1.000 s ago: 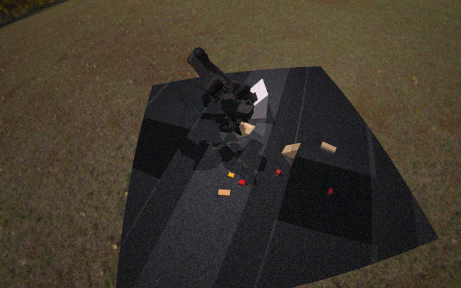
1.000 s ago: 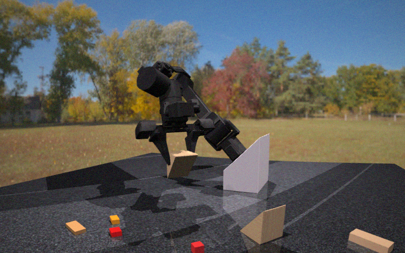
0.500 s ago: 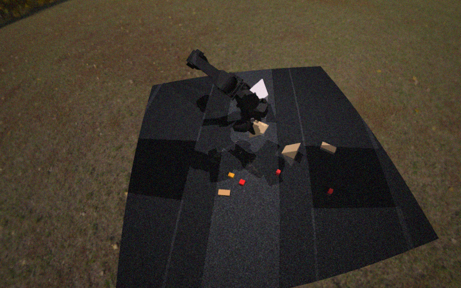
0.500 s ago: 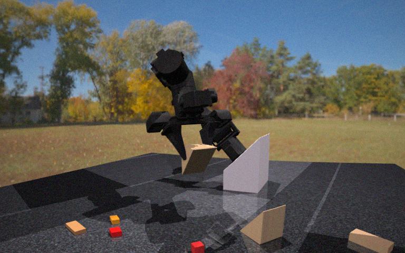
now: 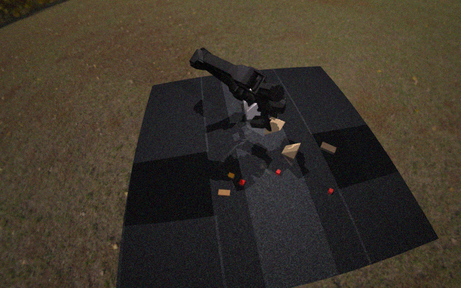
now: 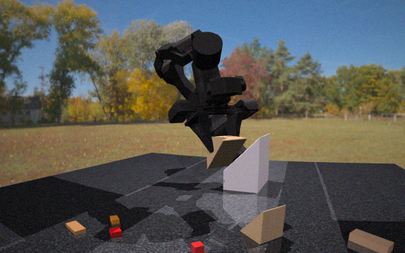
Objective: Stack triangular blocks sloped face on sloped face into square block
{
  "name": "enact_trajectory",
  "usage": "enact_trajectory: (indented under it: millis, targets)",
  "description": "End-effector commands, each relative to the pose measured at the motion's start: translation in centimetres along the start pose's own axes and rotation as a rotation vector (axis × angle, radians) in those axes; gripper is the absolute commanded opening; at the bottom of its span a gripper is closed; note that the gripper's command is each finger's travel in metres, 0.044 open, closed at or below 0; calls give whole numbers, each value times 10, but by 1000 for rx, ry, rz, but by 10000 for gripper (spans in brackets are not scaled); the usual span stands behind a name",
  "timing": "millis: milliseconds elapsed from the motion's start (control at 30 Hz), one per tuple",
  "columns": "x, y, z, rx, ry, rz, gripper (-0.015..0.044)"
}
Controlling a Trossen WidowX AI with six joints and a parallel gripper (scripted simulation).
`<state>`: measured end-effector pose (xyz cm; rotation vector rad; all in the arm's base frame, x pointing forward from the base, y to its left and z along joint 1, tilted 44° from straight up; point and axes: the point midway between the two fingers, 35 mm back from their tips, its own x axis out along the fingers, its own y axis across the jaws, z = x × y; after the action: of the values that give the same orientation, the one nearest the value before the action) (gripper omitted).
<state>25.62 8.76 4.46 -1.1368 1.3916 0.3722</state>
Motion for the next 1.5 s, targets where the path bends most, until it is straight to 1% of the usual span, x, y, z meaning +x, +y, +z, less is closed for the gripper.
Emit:
enact_trajectory:
  millis: [0, 133, 300, 833, 1067, 1300, 1467]
  targets:
    - [0, 11, 17, 8, -3, -9, 0]
    - [2, 24, 31, 9, -2, -14, 0]
    - [5, 26, 34, 9, -1, -15, 0]
    - [79, 23, 34, 10, -2, -18, 0]
    - [82, 28, 31, 10, -2, -18, 0]
    - [108, 27, 31, 10, -2, -19, 0]
    - [112, 27, 32, 10, -2, -20, 0]
